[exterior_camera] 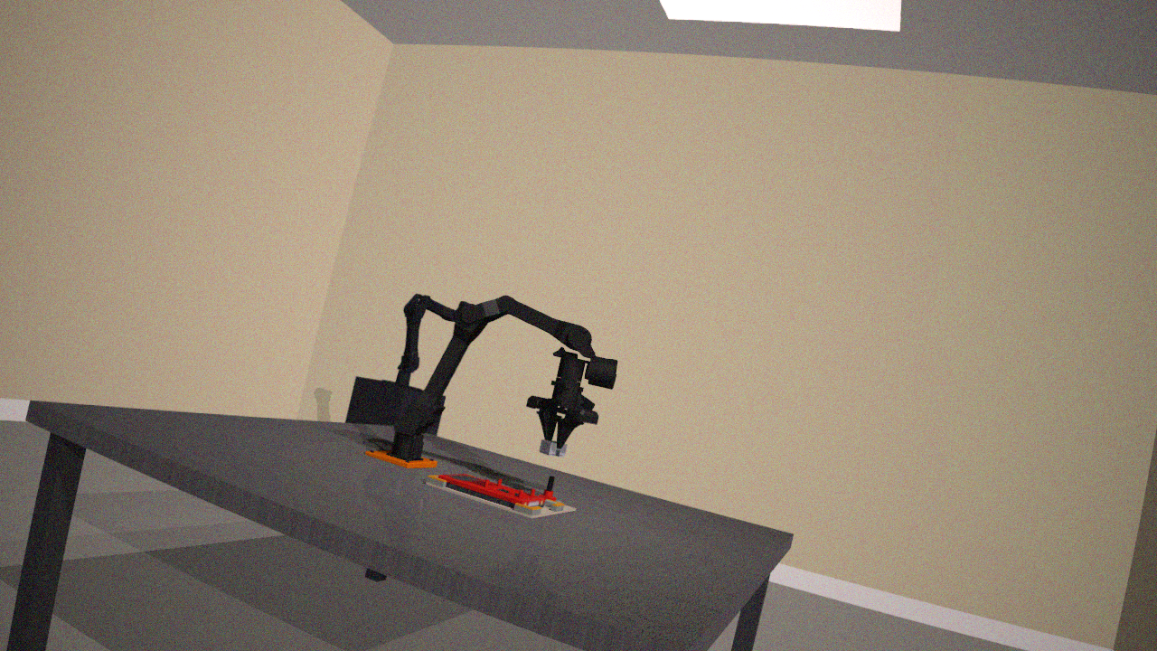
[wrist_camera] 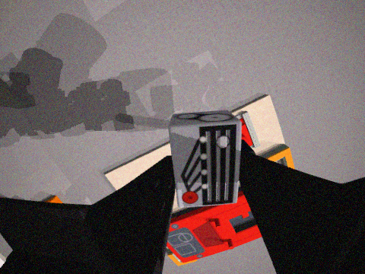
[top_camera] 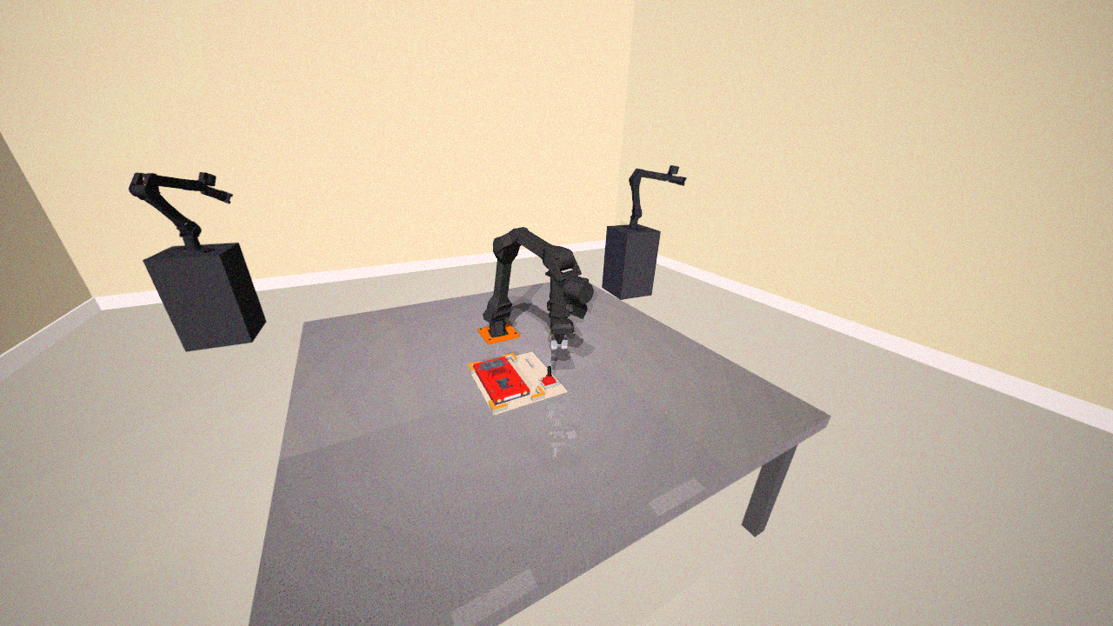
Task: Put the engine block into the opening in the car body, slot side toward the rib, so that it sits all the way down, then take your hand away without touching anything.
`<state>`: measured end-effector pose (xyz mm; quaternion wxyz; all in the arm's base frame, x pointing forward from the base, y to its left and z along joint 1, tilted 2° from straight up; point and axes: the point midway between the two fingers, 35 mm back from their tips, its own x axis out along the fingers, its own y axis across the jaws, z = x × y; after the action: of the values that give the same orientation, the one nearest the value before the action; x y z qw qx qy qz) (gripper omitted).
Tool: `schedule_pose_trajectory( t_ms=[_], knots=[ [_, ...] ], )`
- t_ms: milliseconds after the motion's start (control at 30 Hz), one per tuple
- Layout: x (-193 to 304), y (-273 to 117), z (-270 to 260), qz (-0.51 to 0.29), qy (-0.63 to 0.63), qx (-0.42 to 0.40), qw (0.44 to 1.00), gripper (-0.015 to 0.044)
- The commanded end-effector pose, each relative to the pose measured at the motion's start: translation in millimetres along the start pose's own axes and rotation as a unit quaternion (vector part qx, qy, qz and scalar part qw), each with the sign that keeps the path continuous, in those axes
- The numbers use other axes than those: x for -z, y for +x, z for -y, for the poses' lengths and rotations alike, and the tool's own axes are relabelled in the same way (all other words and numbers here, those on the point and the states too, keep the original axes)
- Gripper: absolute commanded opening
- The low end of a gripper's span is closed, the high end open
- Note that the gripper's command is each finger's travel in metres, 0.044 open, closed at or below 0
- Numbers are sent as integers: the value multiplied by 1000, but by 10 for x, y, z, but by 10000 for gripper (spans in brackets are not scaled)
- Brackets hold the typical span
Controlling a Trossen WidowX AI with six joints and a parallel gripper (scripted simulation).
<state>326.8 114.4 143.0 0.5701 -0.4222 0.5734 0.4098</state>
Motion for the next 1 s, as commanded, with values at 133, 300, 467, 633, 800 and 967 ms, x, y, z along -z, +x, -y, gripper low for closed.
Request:
schedule_pose_trajectory(
  t_ms=[133,300,467,633,800,967],
  knots=[
    [93,34,85,-1,141,2,990,0],
    [150,56,132,-1,226,3,974,0],
    [209,79,177,0,310,3,951,0],
    [272,101,223,0,391,4,920,0],
    [338,122,267,0,469,4,883,0],
    [401,144,308,0,543,5,840,0]
  ],
)
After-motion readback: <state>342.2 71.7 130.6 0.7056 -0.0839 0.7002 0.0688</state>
